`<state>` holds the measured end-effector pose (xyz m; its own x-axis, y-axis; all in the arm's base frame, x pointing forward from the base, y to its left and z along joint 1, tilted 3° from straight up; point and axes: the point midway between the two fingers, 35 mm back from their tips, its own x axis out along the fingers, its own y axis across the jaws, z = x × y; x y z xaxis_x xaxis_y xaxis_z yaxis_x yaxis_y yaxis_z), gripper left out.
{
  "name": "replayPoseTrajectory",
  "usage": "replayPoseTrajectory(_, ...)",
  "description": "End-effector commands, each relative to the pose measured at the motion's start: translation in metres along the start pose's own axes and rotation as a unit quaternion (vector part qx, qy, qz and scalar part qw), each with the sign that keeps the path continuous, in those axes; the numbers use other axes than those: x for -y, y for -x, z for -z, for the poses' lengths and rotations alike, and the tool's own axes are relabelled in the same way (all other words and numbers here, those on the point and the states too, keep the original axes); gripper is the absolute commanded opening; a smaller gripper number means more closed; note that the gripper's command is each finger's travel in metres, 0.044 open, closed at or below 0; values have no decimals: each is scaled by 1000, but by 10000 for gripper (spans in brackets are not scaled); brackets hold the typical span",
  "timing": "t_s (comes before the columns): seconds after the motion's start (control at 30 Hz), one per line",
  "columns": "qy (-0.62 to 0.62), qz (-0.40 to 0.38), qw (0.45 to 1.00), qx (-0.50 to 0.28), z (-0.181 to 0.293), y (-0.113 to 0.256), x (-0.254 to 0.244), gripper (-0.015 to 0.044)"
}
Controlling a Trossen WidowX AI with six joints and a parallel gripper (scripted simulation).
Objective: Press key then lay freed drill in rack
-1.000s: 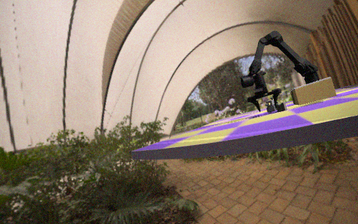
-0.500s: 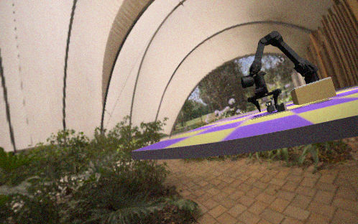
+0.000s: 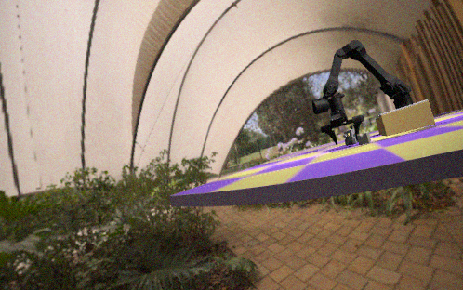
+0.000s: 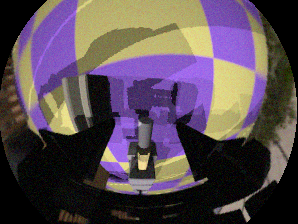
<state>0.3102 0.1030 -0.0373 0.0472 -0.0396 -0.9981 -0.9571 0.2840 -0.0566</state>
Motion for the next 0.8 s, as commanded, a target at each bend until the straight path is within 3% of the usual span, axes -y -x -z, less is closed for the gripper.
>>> replayPoseTrajectory(0.0,2,-1,1000,-3,3,-1,-2,440)
replayPoseTrajectory(0.23,2,-1,1000,-3,4,-2,-2,440)
replayPoseTrajectory(0.77,0,0,1000,0,2,-1,-1,20)
